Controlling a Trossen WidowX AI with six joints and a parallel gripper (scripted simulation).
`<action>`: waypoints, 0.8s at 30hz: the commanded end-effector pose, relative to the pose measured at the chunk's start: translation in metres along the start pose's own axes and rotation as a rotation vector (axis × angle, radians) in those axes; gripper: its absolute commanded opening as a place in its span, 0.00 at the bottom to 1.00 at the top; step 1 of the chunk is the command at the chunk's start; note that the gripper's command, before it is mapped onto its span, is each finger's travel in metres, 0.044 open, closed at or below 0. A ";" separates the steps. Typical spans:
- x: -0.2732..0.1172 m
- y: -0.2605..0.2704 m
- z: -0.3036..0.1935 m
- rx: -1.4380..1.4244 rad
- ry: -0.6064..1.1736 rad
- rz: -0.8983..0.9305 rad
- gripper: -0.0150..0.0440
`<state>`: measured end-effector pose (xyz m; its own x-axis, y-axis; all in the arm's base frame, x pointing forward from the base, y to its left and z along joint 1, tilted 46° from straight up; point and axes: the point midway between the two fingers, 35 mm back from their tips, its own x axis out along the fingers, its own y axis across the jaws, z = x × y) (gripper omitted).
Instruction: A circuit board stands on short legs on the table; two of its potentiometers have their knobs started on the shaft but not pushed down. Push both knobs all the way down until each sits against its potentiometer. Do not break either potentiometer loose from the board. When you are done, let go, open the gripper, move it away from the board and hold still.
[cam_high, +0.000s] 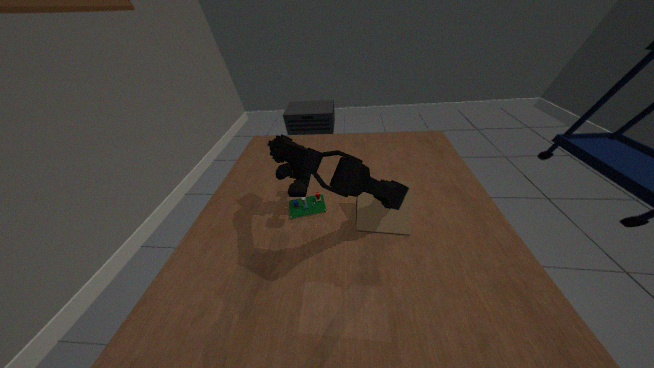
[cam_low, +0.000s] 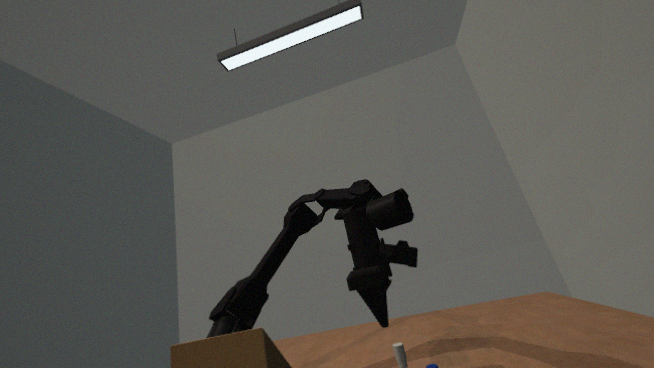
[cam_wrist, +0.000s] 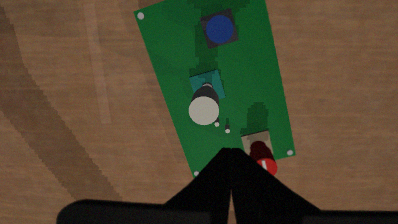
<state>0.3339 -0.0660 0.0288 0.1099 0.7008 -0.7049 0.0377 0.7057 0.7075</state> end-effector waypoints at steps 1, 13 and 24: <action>-0.010 0.011 0.009 0.142 -0.002 0.005 0.25; 0.007 0.015 0.011 0.190 -0.001 0.007 0.25; 0.016 0.015 0.011 0.190 -0.001 0.007 0.25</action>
<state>0.3477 -0.0505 0.0327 0.1146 0.7023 -0.7025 0.2192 0.6719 0.7075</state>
